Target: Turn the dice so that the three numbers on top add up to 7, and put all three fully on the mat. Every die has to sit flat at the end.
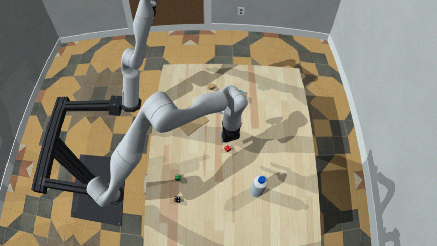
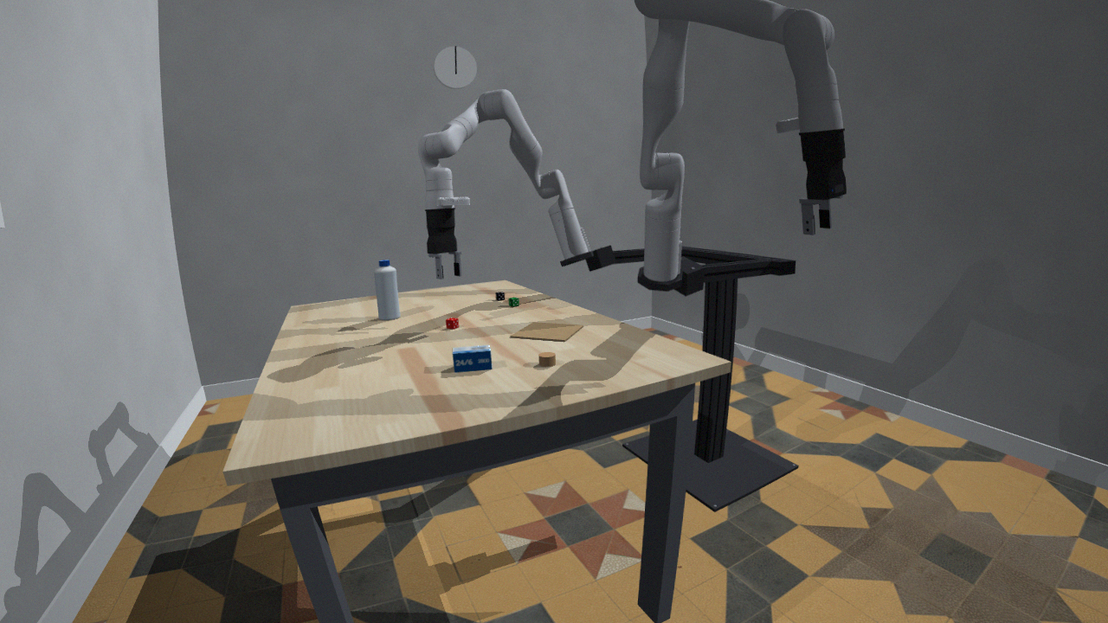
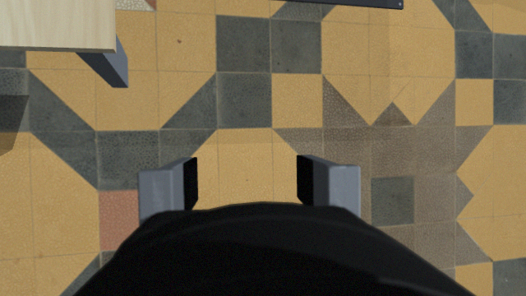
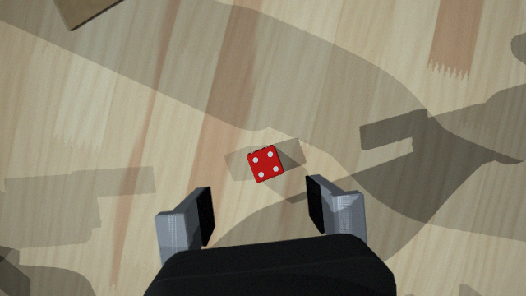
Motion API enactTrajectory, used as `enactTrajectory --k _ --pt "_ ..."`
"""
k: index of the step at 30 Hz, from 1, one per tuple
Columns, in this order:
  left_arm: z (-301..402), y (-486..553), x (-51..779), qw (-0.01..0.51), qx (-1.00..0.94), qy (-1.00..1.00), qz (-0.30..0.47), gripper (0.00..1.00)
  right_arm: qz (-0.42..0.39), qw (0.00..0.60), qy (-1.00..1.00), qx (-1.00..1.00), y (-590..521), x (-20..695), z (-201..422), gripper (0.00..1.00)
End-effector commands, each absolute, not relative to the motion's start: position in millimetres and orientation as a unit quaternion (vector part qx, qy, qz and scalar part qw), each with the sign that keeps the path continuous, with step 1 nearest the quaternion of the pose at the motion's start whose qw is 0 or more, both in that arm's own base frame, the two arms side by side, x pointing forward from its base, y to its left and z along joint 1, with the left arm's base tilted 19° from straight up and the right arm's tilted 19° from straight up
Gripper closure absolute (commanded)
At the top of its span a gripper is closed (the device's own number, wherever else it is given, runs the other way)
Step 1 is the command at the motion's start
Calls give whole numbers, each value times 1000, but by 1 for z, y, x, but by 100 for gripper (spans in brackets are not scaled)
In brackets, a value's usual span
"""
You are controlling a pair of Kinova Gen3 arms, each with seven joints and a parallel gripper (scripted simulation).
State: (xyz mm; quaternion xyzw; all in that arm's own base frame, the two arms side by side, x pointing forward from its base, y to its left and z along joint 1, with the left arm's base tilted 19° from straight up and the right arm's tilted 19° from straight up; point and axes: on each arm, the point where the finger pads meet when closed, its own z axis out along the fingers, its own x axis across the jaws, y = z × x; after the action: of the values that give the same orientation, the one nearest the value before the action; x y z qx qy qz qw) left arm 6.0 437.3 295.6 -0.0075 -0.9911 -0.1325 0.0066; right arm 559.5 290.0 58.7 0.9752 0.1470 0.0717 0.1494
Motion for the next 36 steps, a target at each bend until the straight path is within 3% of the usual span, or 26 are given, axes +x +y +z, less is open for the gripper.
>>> enactTrajectory --k 1,9,36 --pt "296 437 6 6 -7 -991 -133 0 66 150 173 971 293 560 59 0" --pt "296 437 6 6 -7 -991 -133 0 52 155 264 950 299 563 57 0" --pt "296 437 6 6 -7 -991 -133 0 48 157 287 944 300 563 55 0"
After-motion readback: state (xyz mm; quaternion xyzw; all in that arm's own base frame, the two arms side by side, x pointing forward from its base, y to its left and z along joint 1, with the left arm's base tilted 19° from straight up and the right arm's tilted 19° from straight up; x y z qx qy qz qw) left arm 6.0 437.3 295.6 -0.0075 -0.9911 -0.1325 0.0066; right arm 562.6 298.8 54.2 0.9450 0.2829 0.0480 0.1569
